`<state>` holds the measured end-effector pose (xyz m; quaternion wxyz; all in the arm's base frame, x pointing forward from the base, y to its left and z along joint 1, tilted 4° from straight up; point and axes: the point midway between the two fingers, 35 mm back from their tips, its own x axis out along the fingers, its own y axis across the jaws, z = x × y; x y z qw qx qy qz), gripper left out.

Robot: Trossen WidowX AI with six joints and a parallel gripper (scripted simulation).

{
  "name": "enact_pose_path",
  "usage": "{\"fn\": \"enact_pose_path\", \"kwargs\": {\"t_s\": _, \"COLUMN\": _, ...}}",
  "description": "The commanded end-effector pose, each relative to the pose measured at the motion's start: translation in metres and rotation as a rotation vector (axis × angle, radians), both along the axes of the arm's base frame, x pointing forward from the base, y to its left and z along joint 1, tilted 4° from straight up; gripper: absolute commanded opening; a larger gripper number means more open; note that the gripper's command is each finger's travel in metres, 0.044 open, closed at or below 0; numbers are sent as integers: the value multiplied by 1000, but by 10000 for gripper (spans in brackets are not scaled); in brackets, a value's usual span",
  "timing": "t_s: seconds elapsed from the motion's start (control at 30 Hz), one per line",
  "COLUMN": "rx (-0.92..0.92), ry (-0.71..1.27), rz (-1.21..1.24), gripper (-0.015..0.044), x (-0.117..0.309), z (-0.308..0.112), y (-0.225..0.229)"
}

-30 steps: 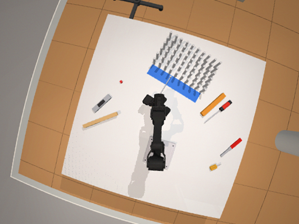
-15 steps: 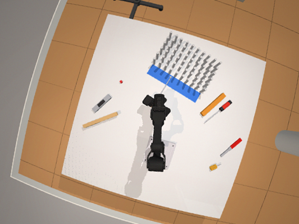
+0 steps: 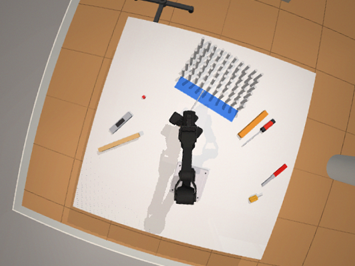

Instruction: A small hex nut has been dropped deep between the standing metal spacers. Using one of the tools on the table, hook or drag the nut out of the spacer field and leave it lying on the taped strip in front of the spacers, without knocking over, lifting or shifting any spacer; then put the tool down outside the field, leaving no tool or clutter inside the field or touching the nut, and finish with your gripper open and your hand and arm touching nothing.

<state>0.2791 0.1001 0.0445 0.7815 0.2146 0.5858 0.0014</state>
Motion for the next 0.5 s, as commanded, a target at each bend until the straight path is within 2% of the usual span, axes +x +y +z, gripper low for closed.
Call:
{"fn": "enact_pose_path", "kwargs": {"t_s": 0.0, "rx": 0, "ry": -12, "rz": 4, "gripper": 0, "x": 4, "z": 6, "y": 1}}
{"fn": "enact_pose_path", "kwargs": {"t_s": 0.47, "rx": 0, "ry": -9, "rz": 0, "gripper": 0, "x": -34, "z": 12, "y": 7}}
